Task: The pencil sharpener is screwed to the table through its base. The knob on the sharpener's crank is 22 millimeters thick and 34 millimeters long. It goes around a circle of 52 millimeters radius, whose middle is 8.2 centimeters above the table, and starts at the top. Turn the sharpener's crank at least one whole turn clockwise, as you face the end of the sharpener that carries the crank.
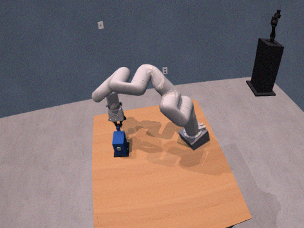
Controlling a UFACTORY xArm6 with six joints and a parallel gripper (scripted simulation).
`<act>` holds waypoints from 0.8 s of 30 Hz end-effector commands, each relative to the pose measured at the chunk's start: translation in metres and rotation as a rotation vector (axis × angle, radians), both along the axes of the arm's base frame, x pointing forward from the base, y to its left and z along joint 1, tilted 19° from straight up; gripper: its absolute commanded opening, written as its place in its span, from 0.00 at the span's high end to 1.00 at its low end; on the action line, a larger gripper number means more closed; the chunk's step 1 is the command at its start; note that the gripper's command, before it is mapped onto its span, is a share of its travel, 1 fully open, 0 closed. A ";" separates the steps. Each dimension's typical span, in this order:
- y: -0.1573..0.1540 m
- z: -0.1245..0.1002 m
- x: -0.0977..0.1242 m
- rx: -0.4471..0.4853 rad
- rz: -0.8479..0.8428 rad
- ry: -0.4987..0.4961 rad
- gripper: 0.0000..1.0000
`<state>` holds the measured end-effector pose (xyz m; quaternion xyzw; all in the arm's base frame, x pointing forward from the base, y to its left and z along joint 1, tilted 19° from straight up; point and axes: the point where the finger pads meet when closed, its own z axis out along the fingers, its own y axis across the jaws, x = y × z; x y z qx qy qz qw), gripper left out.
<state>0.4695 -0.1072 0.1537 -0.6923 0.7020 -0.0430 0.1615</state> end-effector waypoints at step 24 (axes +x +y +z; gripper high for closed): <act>0.003 -0.014 0.046 -0.001 0.000 -0.003 1.00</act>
